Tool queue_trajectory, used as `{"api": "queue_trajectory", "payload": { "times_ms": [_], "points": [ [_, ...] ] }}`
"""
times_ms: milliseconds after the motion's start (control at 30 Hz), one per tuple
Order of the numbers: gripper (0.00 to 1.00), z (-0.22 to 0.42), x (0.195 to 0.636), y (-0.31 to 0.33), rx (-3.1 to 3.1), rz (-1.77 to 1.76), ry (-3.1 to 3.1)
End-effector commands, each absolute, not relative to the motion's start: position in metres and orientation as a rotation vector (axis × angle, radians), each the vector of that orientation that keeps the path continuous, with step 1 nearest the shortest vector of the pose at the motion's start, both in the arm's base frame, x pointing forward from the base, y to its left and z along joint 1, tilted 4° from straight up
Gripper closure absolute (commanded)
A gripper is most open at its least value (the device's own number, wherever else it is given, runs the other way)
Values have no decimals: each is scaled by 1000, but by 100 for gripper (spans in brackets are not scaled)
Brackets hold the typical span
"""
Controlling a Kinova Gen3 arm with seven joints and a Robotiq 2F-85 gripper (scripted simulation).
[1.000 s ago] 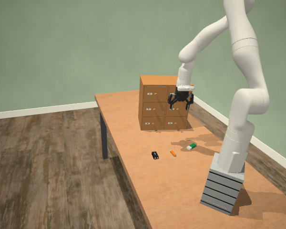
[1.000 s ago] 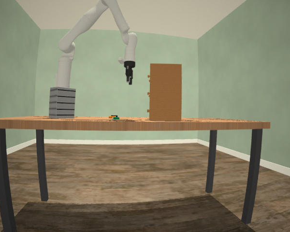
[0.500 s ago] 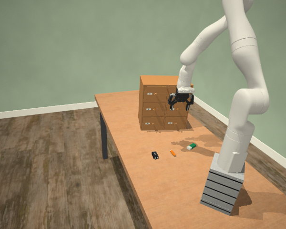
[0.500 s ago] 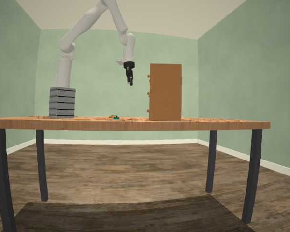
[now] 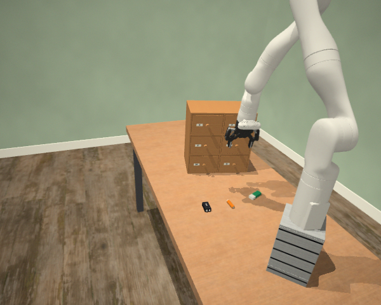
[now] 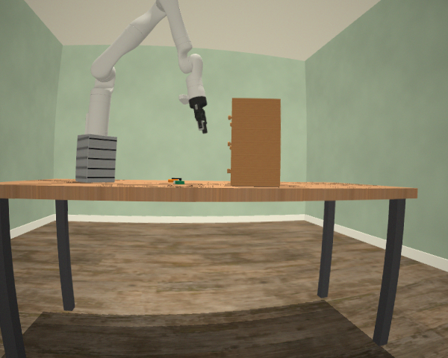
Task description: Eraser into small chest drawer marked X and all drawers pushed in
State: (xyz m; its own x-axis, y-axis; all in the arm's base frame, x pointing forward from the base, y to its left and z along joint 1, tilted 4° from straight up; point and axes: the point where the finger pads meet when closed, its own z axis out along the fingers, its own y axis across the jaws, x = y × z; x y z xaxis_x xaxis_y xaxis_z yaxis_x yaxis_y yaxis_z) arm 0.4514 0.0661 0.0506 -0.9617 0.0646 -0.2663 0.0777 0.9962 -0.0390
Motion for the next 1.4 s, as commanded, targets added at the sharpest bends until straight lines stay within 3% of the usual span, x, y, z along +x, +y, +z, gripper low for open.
{"api": "queue_trajectory", "payload": {
  "times_ms": [0, 1367],
  "points": [
    [0, 48, 447, 76, 64, -78, 2842],
    [0, 14, 479, 75, 38, -71, 2253]
  ]
}}
